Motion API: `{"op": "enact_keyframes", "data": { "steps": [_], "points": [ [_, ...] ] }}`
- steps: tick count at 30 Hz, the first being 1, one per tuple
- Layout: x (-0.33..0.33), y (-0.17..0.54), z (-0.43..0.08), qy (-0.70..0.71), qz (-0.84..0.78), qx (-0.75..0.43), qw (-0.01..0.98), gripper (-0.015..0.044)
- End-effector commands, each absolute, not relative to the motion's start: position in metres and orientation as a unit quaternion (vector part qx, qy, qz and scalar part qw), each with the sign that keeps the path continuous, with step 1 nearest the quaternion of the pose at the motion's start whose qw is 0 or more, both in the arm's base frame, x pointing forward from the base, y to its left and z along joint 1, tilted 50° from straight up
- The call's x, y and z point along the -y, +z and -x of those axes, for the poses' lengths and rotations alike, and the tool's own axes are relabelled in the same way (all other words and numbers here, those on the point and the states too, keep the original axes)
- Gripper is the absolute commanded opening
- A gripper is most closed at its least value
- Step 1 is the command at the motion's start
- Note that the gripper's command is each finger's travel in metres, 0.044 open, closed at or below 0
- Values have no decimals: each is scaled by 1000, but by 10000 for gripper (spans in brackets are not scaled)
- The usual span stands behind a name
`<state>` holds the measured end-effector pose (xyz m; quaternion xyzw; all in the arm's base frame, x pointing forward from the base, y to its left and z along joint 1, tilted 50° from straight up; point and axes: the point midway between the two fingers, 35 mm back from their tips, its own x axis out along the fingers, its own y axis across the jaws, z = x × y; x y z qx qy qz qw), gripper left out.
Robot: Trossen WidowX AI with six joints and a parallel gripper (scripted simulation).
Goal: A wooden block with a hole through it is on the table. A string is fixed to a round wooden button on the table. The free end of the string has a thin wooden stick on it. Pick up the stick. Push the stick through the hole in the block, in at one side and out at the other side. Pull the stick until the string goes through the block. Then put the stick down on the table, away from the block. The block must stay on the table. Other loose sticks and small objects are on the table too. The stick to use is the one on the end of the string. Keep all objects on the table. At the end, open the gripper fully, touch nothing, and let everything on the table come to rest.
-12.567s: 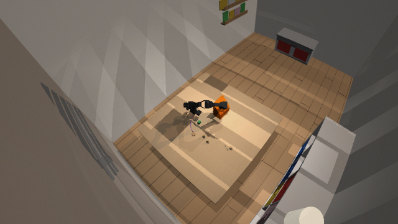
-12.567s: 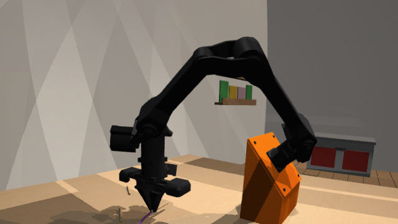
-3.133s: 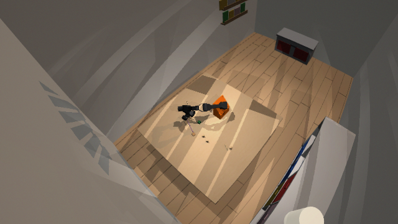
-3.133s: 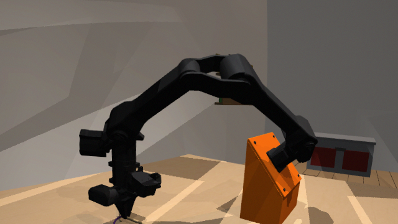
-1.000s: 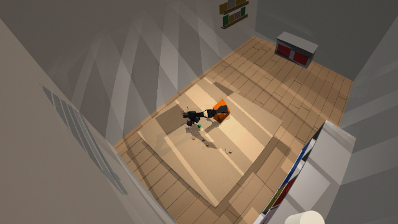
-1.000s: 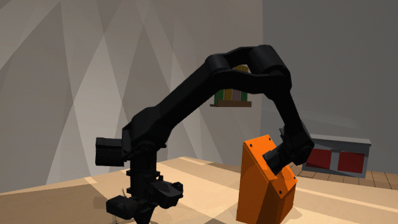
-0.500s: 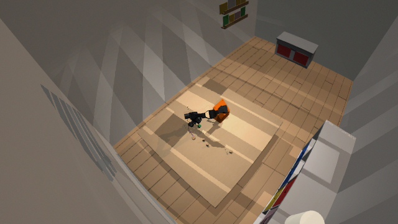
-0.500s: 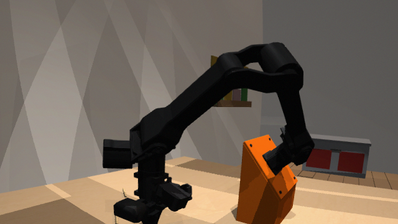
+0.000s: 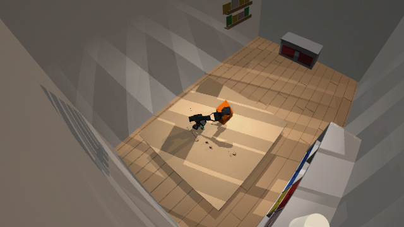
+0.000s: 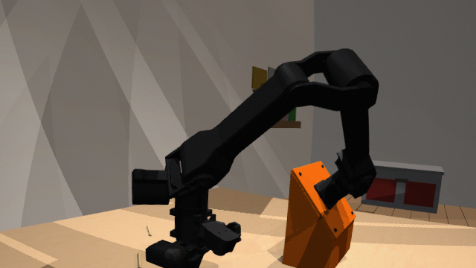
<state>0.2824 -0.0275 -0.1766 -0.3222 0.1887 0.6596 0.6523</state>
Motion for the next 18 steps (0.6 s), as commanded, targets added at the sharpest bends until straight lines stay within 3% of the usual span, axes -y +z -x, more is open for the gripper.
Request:
{"op": "enact_keyframes", "data": {
  "steps": [1,6,11,18],
  "points": [
    [22,-172,-279,660,318,-190,654,0],
    [19,-169,-279,660,318,-190,654,0],
    [22,-170,-281,660,322,-189,652,122],
    [66,-135,-280,659,323,-191,652,122]
  ]
}}
